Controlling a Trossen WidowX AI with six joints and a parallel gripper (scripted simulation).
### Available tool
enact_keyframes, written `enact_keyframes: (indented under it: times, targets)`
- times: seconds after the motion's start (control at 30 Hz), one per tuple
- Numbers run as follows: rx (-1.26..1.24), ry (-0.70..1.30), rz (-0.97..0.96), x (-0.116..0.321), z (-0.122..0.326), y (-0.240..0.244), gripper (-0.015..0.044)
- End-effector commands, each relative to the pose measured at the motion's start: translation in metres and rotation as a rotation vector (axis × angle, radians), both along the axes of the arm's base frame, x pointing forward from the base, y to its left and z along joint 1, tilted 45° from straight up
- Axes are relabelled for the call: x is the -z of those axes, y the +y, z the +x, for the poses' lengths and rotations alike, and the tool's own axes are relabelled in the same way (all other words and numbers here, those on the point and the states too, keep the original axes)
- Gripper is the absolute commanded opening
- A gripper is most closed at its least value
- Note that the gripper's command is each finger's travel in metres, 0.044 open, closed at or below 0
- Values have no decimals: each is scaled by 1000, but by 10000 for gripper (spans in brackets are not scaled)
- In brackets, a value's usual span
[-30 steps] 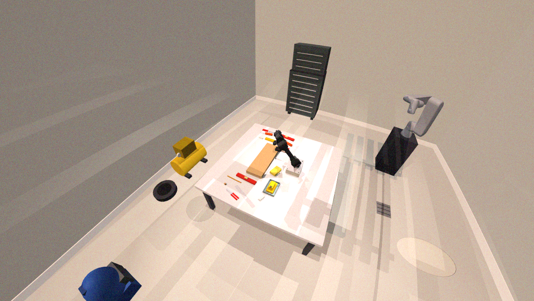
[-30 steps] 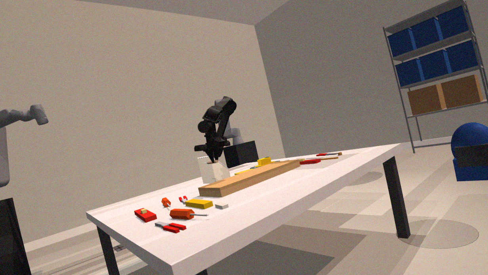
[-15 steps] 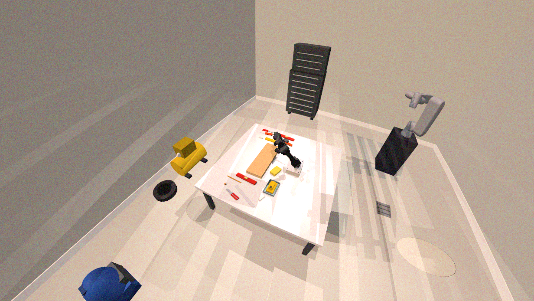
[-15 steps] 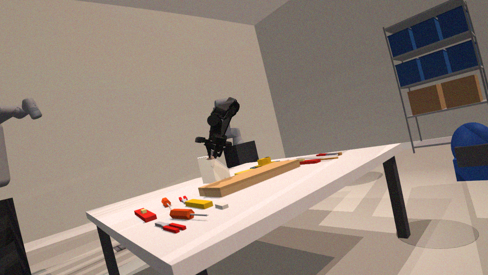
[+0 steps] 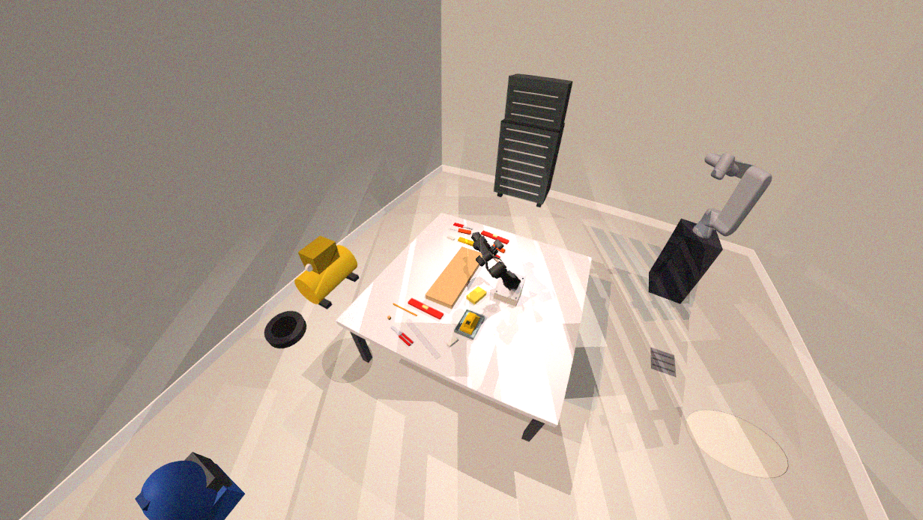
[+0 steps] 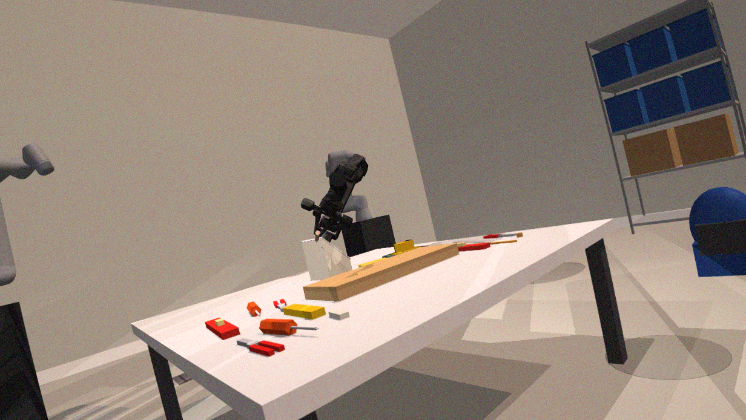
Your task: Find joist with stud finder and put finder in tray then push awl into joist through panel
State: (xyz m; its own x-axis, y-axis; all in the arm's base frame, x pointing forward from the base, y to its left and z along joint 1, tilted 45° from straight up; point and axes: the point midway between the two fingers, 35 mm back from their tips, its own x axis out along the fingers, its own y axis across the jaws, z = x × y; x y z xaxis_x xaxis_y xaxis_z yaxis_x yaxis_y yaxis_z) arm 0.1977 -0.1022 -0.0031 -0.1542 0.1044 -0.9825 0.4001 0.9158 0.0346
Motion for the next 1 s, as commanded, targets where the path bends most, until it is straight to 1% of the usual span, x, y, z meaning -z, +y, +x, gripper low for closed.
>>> enact_keyframes:
  times: [0.0,0.47,0.97]
  targets:
    - [84,-11,-104,-6,-6,-5,0]
    - [402,-126,-419,-25,-25,-20,0]
    - [790,-368,-686,-45,-46,-35,0]
